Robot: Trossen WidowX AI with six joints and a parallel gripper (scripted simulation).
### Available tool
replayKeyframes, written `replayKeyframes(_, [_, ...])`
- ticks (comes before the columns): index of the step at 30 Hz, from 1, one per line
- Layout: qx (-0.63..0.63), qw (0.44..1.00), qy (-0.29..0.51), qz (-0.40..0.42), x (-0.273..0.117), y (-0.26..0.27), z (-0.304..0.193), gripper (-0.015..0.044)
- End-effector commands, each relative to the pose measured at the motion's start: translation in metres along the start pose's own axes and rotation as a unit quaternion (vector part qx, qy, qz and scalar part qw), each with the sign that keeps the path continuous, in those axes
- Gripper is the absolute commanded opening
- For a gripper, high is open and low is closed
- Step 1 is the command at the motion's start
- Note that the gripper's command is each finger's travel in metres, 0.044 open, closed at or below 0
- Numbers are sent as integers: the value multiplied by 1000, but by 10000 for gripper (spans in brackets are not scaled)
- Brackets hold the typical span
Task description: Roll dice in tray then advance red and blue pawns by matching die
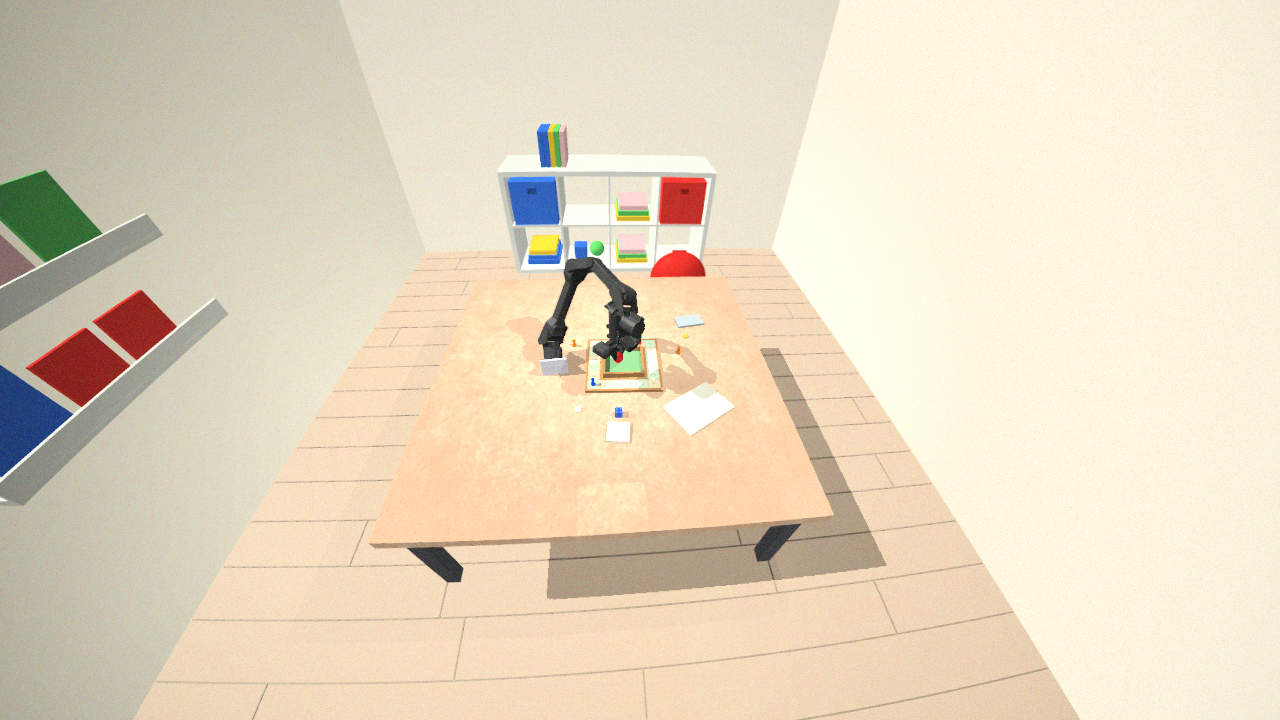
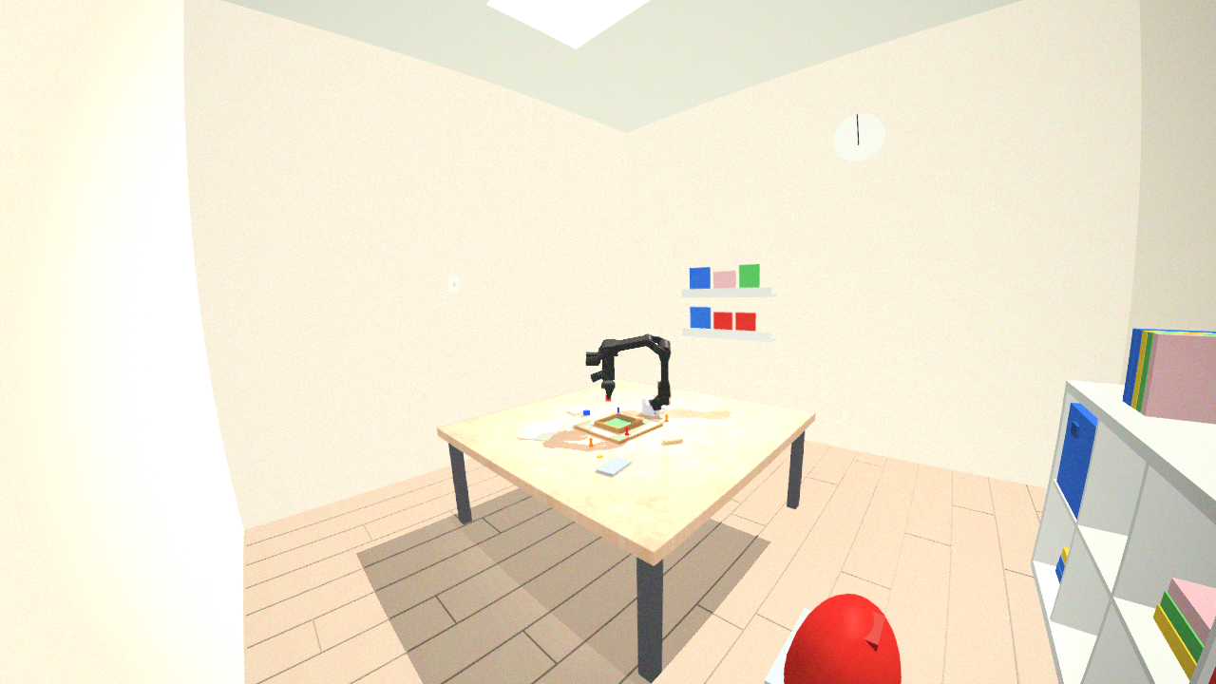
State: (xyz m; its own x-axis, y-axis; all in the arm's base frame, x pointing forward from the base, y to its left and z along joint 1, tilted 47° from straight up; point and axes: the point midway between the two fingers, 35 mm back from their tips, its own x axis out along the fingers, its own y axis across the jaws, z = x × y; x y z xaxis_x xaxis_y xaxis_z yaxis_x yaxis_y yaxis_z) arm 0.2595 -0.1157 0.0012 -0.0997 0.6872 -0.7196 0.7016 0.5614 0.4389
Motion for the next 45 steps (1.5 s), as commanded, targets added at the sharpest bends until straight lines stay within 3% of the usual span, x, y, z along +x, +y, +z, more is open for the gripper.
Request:
replayKeyframes(1, [48,999,1,3,3,10,-5,0])
replayKeyframes(24, [357,934,16,6,22,71,-39,0])
replayKeyframes(31, [376,926,16,3,24,75,-42,0])
replayKeyframes(45, [364,908,-167,-124,36,66,-46,0])
